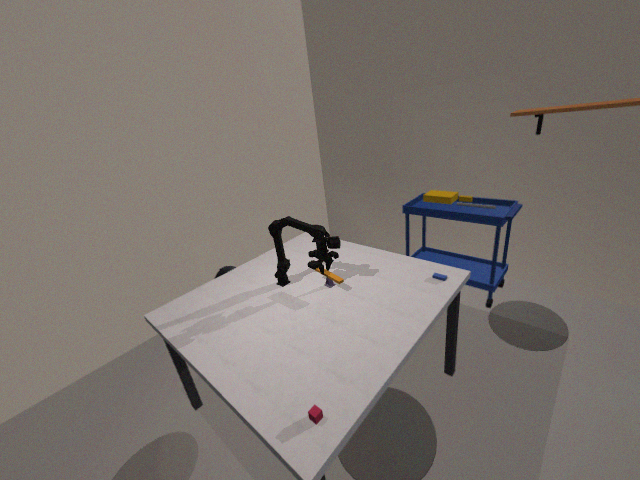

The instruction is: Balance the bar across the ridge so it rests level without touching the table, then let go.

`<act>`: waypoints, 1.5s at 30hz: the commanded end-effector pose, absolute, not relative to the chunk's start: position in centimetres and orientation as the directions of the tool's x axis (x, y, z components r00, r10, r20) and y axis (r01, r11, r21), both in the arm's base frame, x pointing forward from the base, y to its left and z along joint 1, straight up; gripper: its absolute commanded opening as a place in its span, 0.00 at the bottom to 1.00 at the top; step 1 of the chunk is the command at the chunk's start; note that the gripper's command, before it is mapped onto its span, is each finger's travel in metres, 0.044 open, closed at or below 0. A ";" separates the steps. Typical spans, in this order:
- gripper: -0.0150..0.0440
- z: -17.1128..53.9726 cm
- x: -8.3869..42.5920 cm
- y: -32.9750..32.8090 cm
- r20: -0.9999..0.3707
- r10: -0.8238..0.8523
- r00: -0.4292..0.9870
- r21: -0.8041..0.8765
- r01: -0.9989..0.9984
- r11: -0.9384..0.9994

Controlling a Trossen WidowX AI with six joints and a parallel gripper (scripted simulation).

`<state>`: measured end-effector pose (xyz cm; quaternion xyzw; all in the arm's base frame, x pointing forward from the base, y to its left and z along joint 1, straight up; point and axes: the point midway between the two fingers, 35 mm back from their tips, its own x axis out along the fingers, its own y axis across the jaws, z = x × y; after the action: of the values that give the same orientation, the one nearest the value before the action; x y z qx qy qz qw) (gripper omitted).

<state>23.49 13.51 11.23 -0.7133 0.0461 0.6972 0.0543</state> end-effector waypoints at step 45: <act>0.25 10.8 23.5 13.5 -1.000 0.013 0.023 -0.016 -0.139 -0.990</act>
<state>23.53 13.54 10.96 -0.7141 0.0451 0.6964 0.0553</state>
